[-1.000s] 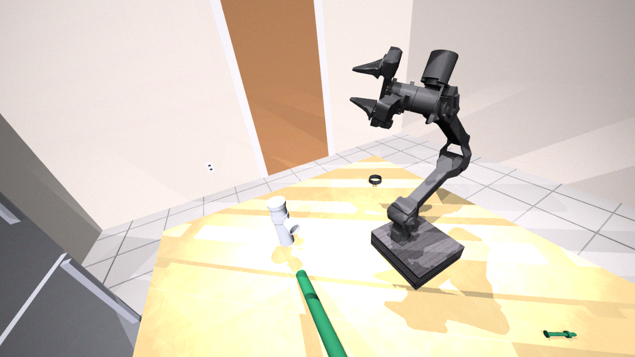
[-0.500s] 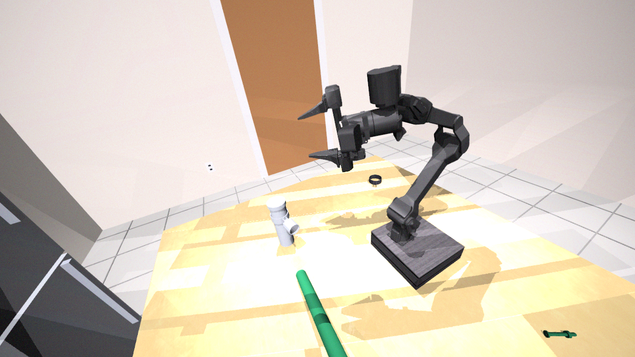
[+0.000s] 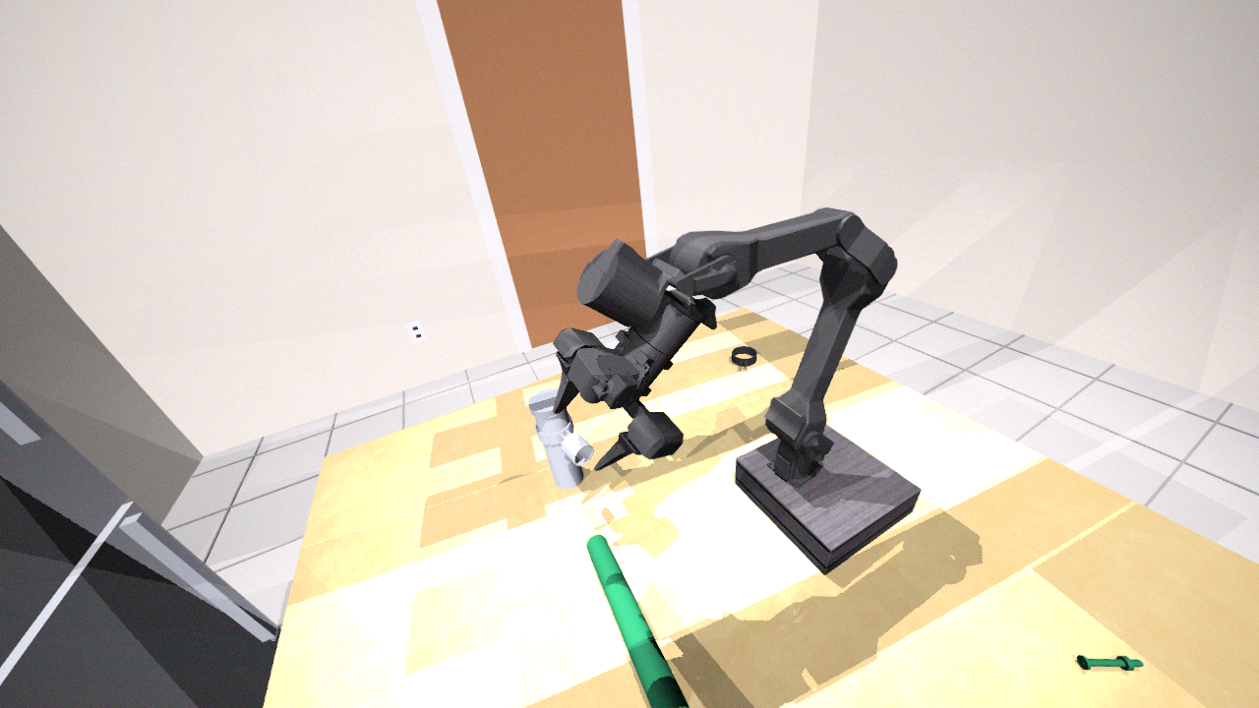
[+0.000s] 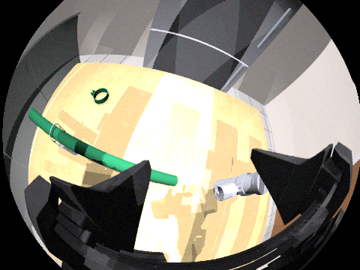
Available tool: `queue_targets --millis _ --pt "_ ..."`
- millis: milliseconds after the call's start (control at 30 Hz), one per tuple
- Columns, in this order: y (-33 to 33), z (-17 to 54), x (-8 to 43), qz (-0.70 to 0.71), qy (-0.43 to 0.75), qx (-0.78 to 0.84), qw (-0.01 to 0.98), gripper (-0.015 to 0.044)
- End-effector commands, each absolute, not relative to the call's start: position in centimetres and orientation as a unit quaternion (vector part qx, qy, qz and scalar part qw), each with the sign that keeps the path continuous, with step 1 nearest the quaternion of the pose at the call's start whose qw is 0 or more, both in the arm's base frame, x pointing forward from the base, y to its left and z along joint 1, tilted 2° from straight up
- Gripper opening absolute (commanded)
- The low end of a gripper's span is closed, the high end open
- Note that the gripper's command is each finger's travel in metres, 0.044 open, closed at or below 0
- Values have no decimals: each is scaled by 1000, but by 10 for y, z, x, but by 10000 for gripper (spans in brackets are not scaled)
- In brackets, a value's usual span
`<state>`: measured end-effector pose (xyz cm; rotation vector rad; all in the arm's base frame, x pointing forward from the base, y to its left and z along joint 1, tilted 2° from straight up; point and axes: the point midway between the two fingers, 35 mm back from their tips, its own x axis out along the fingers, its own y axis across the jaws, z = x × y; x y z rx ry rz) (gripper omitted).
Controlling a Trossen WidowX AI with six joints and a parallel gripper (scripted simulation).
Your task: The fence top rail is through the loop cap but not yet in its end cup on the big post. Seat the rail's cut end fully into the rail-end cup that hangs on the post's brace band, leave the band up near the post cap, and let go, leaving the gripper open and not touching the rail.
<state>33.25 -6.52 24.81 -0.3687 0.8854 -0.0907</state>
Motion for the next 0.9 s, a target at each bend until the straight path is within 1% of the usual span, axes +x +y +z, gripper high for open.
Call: queue_targets --millis 0,267,367,600,867 --pt "-49 198 342 -56 507 38 860 440" --pt "-49 198 342 -56 507 38 860 440" --pt "-56 196 341 -37 511 9 859 440" --pt "-99 188 331 92 516 -178 833 440" --pt "-152 180 310 250 464 -398 751 440"
